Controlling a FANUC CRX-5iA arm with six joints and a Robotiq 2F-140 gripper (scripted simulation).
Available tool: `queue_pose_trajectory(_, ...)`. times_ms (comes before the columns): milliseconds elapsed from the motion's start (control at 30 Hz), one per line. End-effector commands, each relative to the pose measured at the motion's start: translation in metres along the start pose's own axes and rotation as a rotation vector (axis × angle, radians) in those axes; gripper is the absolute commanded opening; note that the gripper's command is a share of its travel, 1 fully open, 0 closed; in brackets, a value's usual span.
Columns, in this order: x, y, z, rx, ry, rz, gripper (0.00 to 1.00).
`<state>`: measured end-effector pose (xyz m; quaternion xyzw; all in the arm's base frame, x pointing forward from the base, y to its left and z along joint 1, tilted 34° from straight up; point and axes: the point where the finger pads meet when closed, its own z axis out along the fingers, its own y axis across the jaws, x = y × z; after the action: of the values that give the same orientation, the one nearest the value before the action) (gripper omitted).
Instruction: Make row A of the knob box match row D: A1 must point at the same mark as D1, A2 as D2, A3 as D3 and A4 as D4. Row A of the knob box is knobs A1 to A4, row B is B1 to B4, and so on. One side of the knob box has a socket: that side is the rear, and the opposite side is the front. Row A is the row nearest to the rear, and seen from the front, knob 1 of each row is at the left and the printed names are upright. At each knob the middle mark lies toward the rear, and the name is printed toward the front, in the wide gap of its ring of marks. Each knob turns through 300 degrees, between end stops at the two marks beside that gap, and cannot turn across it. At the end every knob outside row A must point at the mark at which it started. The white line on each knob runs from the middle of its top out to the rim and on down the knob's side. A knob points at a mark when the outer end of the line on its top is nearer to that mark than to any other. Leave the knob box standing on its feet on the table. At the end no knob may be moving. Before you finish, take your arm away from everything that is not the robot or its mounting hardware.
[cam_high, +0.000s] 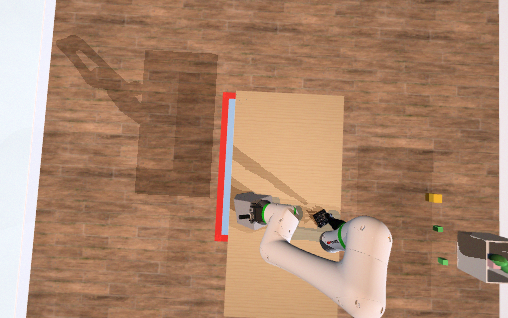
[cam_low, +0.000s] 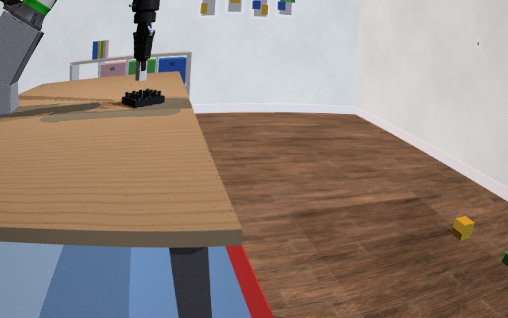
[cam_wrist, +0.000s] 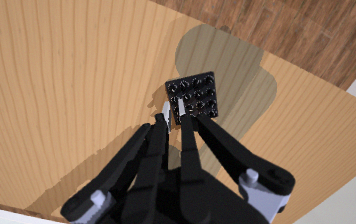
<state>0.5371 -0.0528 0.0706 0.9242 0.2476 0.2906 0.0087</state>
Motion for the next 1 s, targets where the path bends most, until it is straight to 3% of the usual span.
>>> queue_pose_trajectory(0,0.0,0.0,0.005,0.0,0.001,0.0,0.12)
queue_pose_trajectory(967,0.001,0.0,0.026,0.0,0.001,0.0,0.12)
